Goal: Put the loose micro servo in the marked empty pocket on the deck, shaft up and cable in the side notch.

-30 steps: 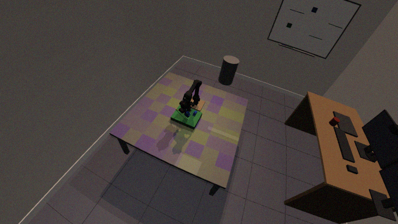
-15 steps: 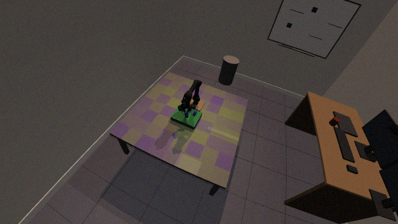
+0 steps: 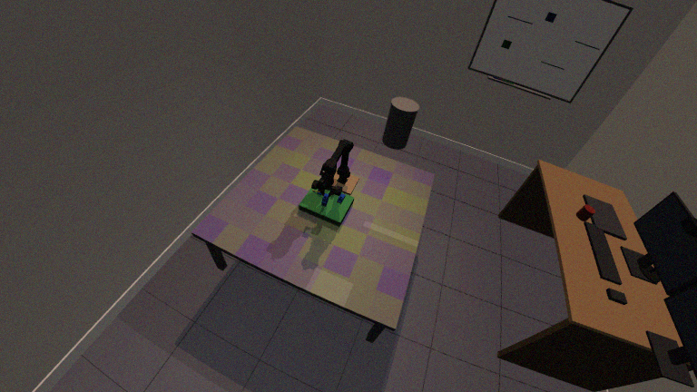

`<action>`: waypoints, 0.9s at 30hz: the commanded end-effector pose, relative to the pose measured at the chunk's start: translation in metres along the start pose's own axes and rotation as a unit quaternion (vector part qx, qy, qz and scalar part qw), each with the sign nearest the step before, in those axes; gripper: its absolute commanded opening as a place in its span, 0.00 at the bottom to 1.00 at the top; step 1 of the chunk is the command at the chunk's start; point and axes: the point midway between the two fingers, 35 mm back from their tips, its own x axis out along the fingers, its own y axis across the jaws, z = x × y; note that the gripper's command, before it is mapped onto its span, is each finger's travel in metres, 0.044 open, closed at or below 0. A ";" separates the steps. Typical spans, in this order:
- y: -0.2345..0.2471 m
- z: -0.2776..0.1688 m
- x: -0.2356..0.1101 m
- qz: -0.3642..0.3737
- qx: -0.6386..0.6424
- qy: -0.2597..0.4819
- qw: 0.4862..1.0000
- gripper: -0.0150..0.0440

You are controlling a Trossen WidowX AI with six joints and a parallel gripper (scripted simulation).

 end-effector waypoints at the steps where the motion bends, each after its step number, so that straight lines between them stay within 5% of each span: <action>1: 0.000 0.000 0.000 -0.001 0.068 0.001 0.998 0.25; 27: -0.012 0.070 0.000 -0.001 0.080 -0.002 0.997 0.25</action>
